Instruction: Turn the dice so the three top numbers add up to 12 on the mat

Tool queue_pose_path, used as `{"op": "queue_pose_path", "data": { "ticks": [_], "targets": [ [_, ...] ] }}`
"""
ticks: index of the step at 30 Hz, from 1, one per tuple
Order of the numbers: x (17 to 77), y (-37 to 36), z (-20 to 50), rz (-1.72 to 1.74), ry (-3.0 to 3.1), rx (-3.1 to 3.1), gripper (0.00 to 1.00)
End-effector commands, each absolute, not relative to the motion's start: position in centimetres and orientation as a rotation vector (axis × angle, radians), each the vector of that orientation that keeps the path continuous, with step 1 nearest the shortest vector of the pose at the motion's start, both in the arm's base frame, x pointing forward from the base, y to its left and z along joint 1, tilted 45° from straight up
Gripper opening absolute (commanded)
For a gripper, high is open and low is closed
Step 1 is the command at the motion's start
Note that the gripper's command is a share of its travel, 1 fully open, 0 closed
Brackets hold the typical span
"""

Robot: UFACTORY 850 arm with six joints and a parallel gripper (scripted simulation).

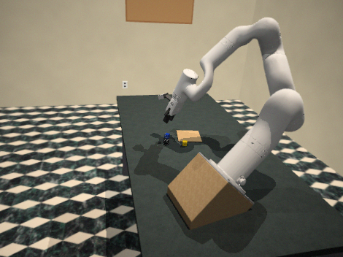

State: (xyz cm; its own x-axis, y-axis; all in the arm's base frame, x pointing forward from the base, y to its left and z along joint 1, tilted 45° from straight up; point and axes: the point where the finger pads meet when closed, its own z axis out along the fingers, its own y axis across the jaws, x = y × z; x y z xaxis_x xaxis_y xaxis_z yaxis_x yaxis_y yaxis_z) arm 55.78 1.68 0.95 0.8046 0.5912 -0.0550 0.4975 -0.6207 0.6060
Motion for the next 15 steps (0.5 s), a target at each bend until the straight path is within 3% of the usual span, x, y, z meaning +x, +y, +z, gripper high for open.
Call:
{"op": "queue_pose_path", "data": {
  "ticks": [1, 15],
  "targets": [
    [56.5, 1.9, 1.1, -0.01, 0.732, 2.337, 0.42],
    [57.6, 2.8, 1.2, -0.263, 0.624, 2.291, 0.42]
  ]
}}
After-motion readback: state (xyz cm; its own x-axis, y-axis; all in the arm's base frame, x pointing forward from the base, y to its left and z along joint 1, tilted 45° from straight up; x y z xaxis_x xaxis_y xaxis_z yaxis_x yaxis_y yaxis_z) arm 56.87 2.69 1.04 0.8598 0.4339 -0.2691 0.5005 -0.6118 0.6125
